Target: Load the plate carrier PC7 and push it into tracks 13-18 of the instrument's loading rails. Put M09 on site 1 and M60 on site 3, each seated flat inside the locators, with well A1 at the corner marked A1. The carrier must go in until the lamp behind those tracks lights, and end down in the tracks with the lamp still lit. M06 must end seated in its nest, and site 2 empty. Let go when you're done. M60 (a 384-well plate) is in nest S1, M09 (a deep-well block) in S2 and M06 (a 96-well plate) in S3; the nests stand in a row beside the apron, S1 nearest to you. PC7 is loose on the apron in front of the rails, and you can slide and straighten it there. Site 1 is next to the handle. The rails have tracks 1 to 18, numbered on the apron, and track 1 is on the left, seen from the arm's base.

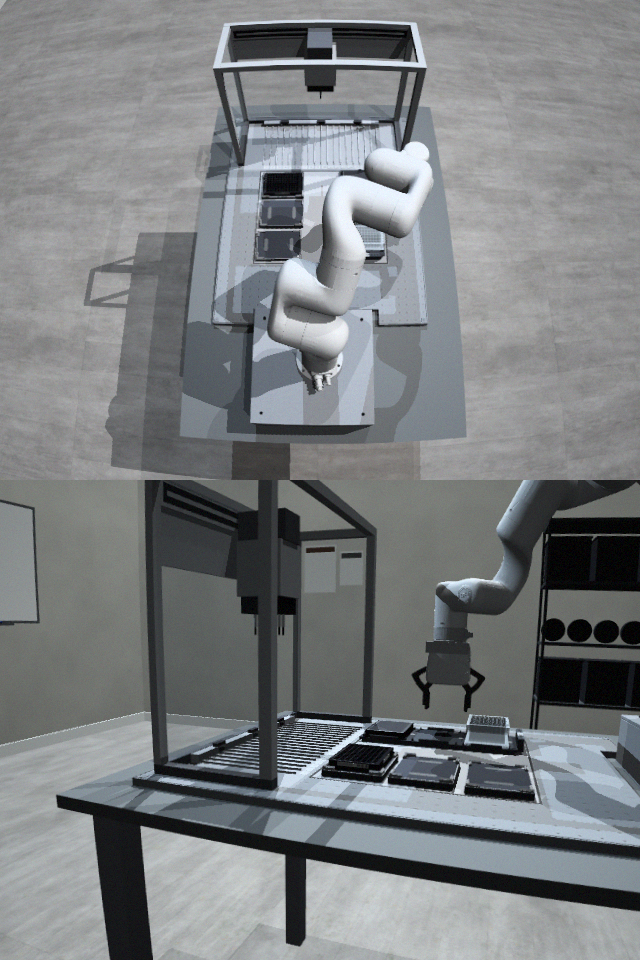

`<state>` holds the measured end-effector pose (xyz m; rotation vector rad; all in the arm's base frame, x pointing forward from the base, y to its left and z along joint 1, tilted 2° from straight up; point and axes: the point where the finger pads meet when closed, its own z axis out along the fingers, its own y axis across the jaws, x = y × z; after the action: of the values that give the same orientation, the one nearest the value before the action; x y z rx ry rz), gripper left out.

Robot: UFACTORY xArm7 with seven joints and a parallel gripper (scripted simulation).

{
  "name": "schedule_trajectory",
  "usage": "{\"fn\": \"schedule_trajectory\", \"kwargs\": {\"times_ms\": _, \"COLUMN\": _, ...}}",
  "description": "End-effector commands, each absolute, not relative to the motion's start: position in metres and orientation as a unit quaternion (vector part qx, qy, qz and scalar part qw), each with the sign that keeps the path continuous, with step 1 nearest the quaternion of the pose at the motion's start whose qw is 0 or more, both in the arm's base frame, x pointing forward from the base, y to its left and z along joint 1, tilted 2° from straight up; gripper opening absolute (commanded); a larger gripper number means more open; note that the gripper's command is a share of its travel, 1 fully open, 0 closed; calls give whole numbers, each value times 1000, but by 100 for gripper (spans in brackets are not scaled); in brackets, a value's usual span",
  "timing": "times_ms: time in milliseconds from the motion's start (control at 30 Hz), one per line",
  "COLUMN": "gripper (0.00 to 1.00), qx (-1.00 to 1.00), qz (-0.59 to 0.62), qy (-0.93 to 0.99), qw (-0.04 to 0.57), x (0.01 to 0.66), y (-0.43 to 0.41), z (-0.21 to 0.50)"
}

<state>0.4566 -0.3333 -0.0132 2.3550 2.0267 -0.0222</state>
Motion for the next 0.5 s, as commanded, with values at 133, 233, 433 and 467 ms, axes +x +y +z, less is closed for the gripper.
{"fn": "schedule_trajectory", "kwargs": {"times_ms": 133, "gripper": 100, "qx": 758, "qz": -7, "qy": 652, "qw": 19, "x": 457, "y": -333, "z": 2}}
{"fn": "schedule_trajectory", "kwargs": {"times_ms": 233, "gripper": 100, "qx": 758, "qz": -7, "qy": 652, "qw": 19, "x": 457, "y": -333, "z": 7}}
{"fn": "schedule_trajectory", "kwargs": {"times_ms": 433, "gripper": 100, "qx": 758, "qz": -7, "qy": 652, "qw": 19, "x": 457, "y": -333, "z": 16}}
{"fn": "schedule_trajectory", "kwargs": {"times_ms": 467, "gripper": 100, "qx": 758, "qz": -7, "qy": 652, "qw": 19, "x": 457, "y": -333, "z": 16}}
